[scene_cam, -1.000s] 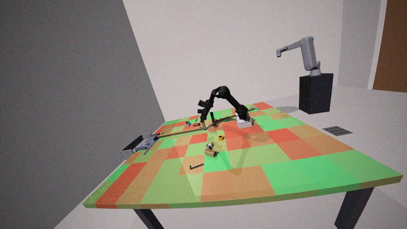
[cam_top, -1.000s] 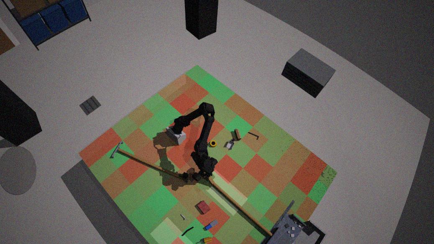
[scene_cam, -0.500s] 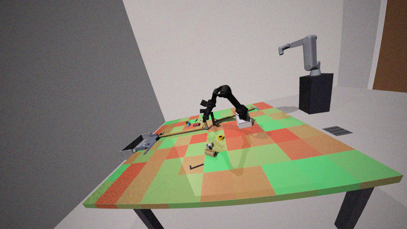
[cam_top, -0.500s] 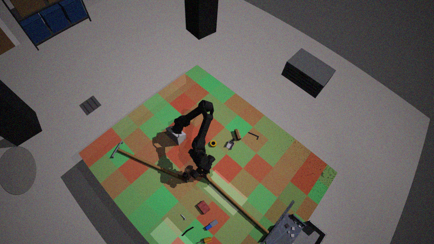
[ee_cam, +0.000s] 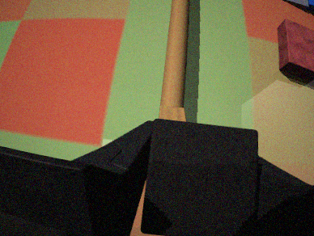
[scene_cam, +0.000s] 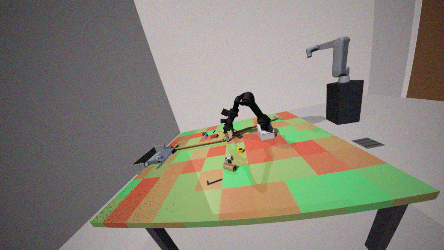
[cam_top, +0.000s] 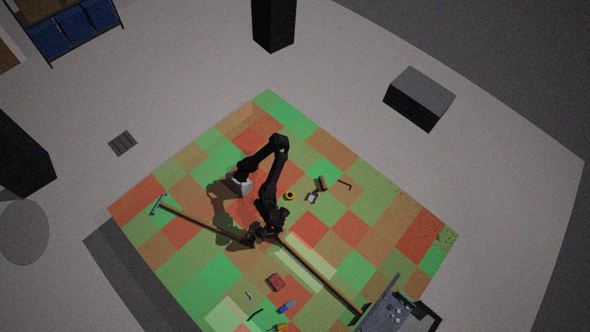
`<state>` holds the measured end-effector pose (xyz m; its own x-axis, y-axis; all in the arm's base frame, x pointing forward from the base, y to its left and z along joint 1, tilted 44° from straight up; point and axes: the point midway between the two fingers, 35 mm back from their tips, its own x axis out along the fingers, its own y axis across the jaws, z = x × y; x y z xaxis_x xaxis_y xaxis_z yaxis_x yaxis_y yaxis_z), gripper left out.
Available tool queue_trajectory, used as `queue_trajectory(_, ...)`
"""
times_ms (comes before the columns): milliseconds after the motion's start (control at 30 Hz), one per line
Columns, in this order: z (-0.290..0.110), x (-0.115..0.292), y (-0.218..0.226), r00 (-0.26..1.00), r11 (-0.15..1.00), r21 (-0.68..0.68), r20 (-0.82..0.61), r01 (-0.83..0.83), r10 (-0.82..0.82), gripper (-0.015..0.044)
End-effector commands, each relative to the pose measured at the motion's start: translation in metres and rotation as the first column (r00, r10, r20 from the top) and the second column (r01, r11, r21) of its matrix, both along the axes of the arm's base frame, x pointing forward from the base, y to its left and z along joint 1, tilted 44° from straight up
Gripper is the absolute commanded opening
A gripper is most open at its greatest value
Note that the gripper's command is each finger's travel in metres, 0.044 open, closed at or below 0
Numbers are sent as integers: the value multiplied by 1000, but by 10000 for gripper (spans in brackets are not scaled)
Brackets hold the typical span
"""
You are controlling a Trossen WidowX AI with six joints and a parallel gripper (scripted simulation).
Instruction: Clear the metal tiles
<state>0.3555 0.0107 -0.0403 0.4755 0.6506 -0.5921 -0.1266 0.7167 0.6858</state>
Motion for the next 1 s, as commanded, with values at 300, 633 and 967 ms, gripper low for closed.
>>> queue_trajectory(300, 1, -11, 1, 1000, 1000, 1, 1, 2, -2, 79)
queue_trajectory(633, 2, -11, 0, 1000, 1000, 1, 1, 2, -2, 341)
queue_trajectory(967, 15, -22, -16, 1000, 1000, -2, -1, 1, -1, 440)
